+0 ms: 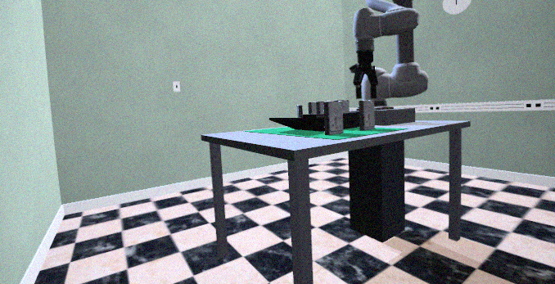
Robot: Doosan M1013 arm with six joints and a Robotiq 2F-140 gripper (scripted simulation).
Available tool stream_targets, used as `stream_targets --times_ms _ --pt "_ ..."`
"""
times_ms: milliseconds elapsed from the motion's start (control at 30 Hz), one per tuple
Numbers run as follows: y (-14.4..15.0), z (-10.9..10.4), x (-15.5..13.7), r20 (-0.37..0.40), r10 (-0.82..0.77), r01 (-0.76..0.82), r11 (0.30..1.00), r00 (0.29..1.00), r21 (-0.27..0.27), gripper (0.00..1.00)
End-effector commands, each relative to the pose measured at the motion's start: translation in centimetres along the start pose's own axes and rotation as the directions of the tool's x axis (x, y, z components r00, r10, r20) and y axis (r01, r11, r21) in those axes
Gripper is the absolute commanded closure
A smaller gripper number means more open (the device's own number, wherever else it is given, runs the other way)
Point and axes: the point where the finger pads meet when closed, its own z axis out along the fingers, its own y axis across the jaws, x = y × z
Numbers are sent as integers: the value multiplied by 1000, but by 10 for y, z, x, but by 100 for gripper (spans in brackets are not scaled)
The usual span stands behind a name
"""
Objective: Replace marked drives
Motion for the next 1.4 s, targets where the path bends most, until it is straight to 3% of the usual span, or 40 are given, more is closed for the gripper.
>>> stream_targets --times_ms 0,400,733,767,1367 --pt "0 -14 0 1 0 0 1000 1000 0 11" --pt "0 -52 0 1 0 0 1000 1000 0 11" --pt "0 -58 0 1 0 0 1000 1000 0 11" --pt "0 -58 0 1 0 0 1000 1000 0 90" --pt "0 -58 0 1 0 0 1000 1000 0 90"
